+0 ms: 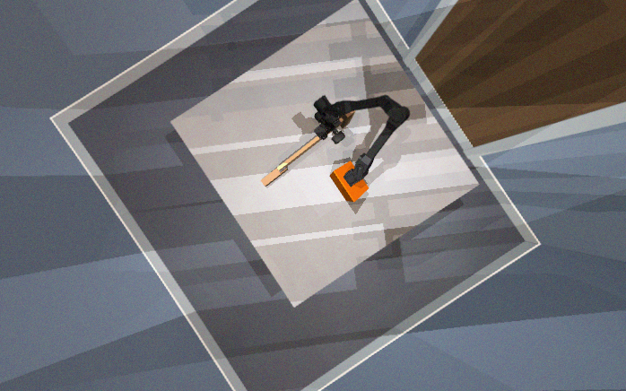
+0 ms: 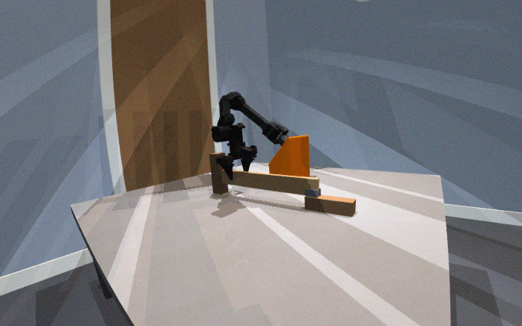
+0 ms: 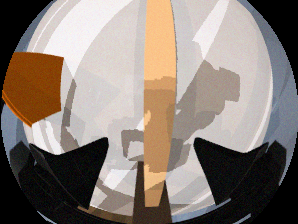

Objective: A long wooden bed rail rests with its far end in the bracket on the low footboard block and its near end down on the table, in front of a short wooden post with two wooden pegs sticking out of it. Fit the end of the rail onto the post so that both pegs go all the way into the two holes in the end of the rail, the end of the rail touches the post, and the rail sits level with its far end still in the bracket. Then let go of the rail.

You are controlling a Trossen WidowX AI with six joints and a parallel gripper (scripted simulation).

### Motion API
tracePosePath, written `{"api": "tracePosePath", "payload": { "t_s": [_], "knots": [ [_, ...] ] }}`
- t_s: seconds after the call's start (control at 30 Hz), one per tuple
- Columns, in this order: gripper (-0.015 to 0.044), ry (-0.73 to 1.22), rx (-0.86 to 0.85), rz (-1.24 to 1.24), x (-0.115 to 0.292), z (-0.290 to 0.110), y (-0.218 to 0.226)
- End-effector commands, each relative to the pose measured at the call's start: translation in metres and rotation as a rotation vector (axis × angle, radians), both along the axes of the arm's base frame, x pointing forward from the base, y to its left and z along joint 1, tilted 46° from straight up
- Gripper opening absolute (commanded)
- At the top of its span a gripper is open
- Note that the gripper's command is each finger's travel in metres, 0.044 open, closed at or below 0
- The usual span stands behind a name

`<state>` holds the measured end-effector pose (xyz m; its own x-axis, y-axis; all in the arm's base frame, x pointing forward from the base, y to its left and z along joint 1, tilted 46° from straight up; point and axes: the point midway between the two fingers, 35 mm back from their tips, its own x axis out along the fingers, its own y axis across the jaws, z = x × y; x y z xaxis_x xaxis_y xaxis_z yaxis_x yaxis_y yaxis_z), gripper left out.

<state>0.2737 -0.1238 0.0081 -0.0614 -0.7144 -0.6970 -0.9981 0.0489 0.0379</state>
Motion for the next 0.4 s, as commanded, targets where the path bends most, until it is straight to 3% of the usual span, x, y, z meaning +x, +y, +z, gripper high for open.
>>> {"api": "tracePosePath", "payload": {
  "t_s": [0.0,0.37],
  "knots": [
    [0.044,-0.005,-0.007,0.004,0.0027,-0.0003,0.0152],
    [0.044,-0.005,-0.007,0.004,0.0027,-0.0003,0.0152]
  ]
}}
